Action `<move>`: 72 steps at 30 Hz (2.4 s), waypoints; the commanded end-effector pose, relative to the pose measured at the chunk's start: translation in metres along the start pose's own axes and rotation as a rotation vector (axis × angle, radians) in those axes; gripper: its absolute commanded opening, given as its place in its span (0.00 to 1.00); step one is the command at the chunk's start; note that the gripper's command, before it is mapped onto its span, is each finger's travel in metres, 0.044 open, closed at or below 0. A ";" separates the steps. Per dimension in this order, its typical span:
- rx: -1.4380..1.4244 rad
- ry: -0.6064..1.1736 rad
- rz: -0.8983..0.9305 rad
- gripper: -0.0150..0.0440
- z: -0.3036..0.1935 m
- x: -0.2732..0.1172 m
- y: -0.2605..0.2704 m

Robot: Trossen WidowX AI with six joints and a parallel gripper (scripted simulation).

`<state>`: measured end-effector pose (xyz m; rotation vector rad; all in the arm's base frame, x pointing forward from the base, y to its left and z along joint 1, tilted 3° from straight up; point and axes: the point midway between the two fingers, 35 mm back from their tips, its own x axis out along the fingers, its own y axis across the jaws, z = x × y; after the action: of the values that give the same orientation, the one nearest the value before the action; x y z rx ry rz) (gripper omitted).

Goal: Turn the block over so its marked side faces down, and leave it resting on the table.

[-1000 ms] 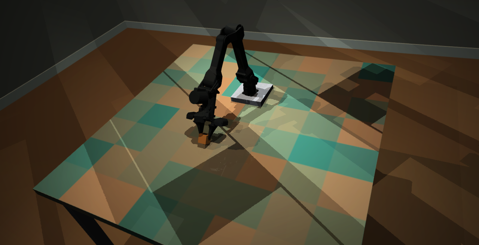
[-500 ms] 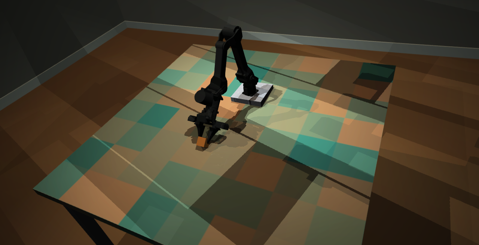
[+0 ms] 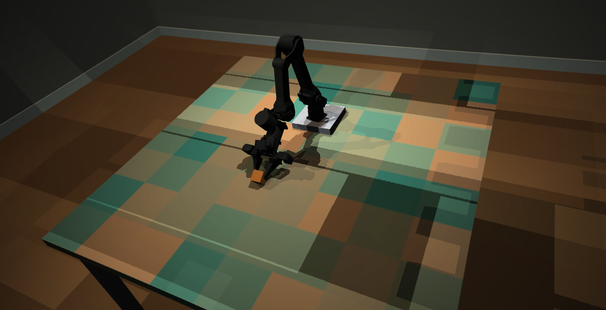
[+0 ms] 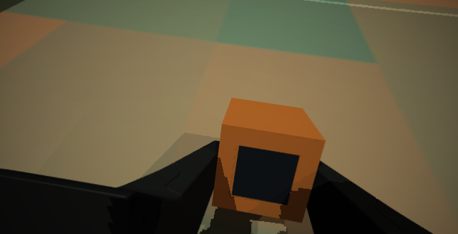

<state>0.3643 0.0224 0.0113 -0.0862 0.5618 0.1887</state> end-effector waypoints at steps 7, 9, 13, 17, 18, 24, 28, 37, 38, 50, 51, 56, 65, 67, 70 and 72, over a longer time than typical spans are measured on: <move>0.004 -0.039 0.003 0.25 0.004 -0.003 0.000; 0.004 -0.039 0.003 0.25 0.004 -0.003 0.000; 0.004 -0.039 0.003 0.25 0.004 -0.003 0.000; 0.004 -0.039 0.003 0.34 0.004 -0.003 0.000; 0.004 -0.039 0.003 0.39 0.004 -0.003 0.000; 0.004 -0.039 0.003 0.65 0.004 -0.003 0.000; 0.004 -0.039 0.003 0.83 0.004 -0.003 0.000; 0.004 -0.039 0.003 1.00 0.004 -0.003 0.000; 0.004 -0.039 0.003 1.00 0.004 -0.003 0.000; 0.004 -0.039 0.003 1.00 0.004 -0.003 0.000; 0.004 -0.039 0.003 1.00 0.004 -0.003 0.000; 0.004 -0.039 0.003 1.00 0.004 -0.003 0.000; 0.004 -0.039 0.003 1.00 0.004 -0.003 0.000; 0.006 -0.014 0.003 1.00 0.006 0.000 0.000; 0.011 0.095 0.002 1.00 0.014 0.005 -0.002; 0.012 0.173 0.002 1.00 0.021 0.003 -0.003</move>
<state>0.3690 0.0227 0.0119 -0.0775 0.6609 0.1888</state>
